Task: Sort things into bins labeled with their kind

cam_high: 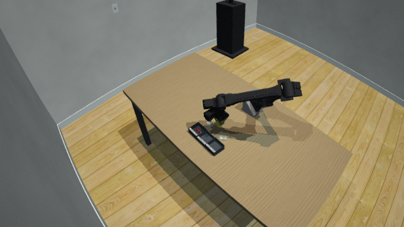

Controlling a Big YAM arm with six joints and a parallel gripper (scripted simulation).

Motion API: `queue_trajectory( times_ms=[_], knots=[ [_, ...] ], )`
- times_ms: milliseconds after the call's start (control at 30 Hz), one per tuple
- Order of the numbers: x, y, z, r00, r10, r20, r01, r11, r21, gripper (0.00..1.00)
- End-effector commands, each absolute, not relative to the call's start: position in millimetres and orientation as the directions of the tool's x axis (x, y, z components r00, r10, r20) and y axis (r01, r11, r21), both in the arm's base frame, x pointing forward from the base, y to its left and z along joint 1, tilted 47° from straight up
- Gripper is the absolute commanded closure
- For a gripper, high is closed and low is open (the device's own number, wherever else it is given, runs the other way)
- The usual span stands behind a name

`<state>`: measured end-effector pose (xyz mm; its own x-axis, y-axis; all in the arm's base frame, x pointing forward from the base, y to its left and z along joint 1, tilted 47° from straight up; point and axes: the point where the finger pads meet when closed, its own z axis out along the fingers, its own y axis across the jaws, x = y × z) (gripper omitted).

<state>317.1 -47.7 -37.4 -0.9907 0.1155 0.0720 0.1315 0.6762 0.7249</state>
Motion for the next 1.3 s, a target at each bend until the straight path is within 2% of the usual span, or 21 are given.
queue_trajectory(
  times_ms=[0,1267],
  knots=[
    [329.0,-58.4,-33.3,-0.991,0.122,0.044,0.117,0.686,0.718,0.66],
    [334.0,-67.8,-34.7,-0.991,0.128,0.042,0.118,0.685,0.718,0.66]
  ],
)
